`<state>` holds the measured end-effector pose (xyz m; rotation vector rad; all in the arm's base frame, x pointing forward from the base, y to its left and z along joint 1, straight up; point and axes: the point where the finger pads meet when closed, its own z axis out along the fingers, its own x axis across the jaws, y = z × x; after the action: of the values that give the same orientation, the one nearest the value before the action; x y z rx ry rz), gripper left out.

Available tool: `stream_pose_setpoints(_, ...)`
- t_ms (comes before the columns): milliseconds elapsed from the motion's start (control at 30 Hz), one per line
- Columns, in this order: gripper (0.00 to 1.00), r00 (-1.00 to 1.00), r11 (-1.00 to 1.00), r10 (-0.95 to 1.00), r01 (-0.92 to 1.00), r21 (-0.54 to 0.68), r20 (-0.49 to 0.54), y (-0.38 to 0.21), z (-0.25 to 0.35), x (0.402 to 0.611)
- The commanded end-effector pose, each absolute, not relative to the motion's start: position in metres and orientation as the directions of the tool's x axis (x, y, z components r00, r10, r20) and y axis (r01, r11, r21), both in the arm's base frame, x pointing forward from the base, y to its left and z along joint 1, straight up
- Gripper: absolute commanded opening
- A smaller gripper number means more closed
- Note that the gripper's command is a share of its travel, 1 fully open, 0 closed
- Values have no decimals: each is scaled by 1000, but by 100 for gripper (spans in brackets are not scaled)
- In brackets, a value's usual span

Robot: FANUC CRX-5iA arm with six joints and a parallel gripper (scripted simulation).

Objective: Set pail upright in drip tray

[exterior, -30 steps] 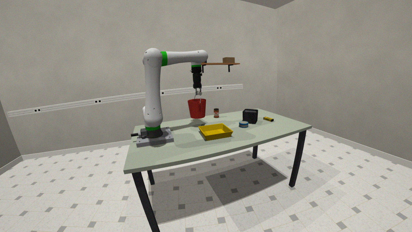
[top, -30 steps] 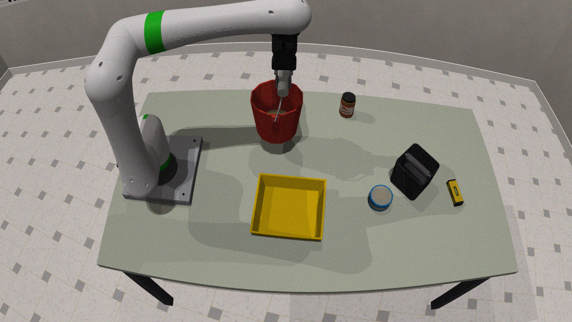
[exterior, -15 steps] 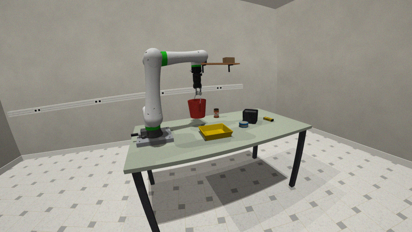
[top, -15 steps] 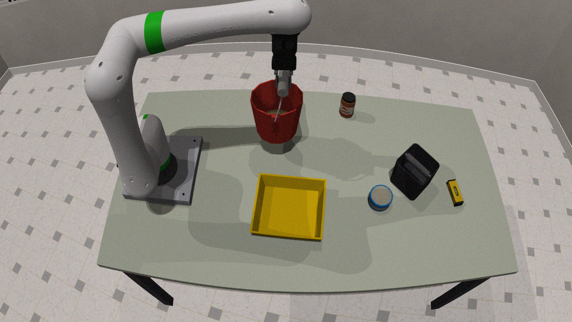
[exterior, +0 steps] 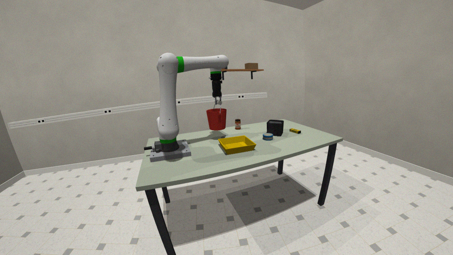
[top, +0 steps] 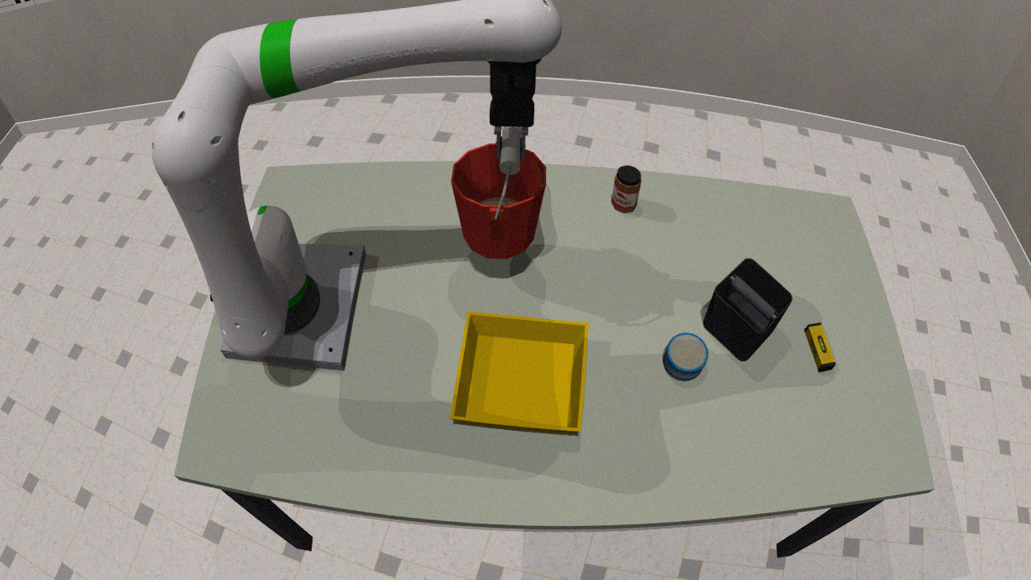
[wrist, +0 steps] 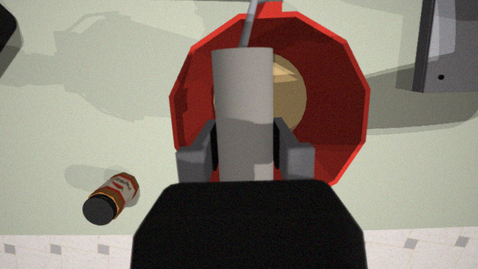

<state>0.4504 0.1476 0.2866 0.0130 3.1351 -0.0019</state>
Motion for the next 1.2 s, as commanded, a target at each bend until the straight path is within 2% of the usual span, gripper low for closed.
stream_pose_setpoints(0, 0, -1000, 1000, 8, 8, 0, -8, 148, 288, 451)
stream_pose_setpoints(1167, 0, -1000, 1000, 8, 8, 0, -8, 141, 288, 452)
